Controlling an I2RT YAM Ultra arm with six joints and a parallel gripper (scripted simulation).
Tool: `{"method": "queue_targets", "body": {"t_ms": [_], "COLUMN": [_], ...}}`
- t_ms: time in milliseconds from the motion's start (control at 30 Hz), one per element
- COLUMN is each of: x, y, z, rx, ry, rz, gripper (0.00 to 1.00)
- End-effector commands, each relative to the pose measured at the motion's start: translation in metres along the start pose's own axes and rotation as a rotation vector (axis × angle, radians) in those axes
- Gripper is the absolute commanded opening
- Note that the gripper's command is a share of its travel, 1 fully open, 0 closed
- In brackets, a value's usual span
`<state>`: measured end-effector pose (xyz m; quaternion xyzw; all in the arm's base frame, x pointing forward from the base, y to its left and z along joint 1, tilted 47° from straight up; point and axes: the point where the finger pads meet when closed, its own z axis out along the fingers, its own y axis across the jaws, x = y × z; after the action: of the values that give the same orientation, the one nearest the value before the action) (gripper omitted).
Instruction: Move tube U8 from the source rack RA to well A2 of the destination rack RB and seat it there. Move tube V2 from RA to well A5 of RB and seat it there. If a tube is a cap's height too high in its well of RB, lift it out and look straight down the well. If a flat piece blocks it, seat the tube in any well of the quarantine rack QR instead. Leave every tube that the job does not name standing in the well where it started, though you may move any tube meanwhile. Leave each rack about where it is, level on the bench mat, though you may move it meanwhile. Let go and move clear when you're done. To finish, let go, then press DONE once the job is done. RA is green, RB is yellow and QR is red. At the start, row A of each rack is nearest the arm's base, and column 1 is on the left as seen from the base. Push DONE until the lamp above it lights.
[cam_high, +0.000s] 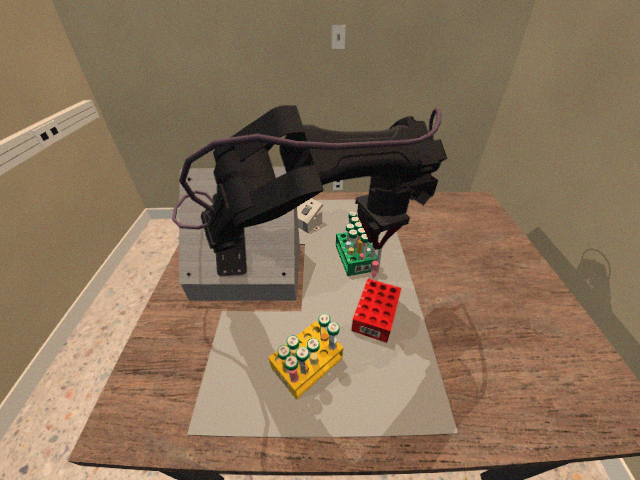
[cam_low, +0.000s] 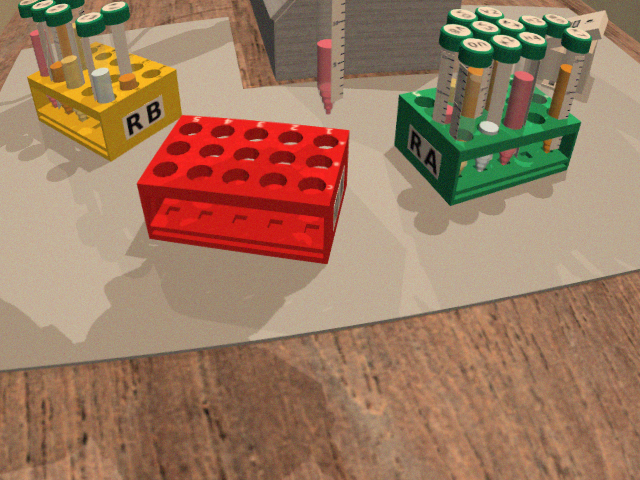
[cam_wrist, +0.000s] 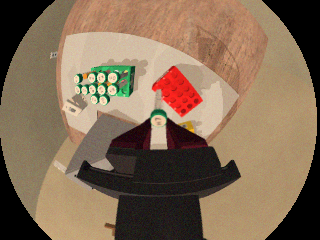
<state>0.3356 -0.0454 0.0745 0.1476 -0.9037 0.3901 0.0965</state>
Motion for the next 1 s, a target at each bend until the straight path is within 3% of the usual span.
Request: {"method": "queue_targets", "body": {"t_ms": [0, 500, 967], "x": [-0.01, -0.024, -0.023], "y": [-0.008, -0.024, -0.021], "z": [-0.007, -0.006, -0.008], "rx": [0.016, 0.015, 0.008], "ry": [-0.014, -0.011, -0.023], "rz": [-0.016, -0.013, -0.003], "gripper": [0.0, 0.0, 0.0]}}
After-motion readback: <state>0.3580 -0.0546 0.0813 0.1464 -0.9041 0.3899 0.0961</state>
